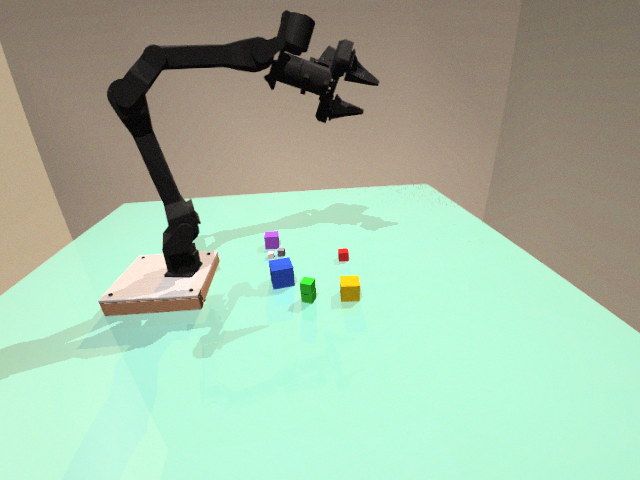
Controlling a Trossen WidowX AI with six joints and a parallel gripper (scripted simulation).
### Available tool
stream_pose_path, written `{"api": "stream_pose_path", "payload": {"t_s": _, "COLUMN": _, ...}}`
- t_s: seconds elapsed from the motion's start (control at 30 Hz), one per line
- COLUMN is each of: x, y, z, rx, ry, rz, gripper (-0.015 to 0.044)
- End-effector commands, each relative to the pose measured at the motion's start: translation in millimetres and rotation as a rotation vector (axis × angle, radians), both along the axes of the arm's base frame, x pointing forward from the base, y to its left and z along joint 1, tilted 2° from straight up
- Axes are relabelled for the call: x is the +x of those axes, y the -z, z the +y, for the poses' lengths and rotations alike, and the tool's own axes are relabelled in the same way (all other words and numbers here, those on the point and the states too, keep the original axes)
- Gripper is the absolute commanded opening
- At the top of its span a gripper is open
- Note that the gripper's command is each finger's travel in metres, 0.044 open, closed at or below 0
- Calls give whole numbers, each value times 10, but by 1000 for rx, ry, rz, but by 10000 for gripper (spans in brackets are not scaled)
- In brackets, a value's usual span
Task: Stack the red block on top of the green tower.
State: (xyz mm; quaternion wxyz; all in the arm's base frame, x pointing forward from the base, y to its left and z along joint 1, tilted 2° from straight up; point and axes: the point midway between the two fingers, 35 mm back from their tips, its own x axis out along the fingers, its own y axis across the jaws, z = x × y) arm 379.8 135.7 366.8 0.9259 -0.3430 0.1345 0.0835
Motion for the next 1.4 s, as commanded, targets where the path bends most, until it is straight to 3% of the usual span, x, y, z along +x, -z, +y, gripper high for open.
{"api": "stream_pose_path", "payload": {"t_s": 0.0, "x": 143, "y": 380, "z": -7, "rx": 38, "ry": 23, "rz": 143, "gripper": 440}}
{"api": "stream_pose_path", "payload": {"t_s": 0.37, "x": 241, "y": 1645, "z": -49, "rx": 200, "ry": 175, "rz": 660, "gripper": 440}}
{"api": "stream_pose_path", "payload": {"t_s": 0.73, "x": -101, "y": 2653, "z": -230, "rx": 376, "ry": 518, "rz": 1178, "gripper": 440}}
{"api": "stream_pose_path", "payload": {"t_s": 1.37, "x": -162, "y": 3090, "z": -286, "rx": 385, "ry": 545, "rz": 1207, "gripper": 440}}
